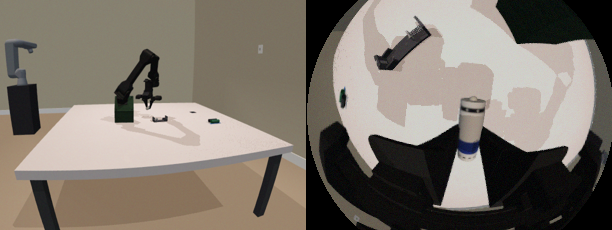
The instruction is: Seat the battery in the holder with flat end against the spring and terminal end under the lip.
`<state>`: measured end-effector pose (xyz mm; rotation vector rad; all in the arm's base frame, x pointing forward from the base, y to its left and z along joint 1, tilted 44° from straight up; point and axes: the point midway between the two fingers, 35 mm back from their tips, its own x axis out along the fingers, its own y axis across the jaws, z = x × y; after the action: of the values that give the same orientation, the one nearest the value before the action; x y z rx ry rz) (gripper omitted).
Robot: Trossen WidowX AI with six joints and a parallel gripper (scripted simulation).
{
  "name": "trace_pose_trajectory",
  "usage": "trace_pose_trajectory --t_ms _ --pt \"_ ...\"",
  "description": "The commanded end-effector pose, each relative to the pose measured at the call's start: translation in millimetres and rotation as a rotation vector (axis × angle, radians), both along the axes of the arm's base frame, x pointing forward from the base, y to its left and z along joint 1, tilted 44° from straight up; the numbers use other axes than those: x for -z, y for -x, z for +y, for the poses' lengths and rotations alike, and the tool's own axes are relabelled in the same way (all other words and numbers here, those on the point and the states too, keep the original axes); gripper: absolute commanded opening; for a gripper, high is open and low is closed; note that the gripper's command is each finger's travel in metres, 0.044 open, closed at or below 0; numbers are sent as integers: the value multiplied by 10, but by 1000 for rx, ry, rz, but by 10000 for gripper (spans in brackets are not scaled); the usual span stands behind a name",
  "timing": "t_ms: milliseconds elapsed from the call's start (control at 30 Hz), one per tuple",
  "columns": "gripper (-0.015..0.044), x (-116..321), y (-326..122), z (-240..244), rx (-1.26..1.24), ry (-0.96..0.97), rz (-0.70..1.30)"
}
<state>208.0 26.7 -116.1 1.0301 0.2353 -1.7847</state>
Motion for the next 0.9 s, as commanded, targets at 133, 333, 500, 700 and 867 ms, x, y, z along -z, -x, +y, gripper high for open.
trace_pose_trajectory --t_ms 133,333,500,700,867 --pt "77 -183 -136 -110 -235 -45 210" --pt "77 -313 -217 -208 -416 -75 371" --pt "77 -425 -276 -296 -567 -98 506" --pt "77 -560 -337 -410 -747 -126 668" --pt "77 -675 -378 -511 -896 -149 802"
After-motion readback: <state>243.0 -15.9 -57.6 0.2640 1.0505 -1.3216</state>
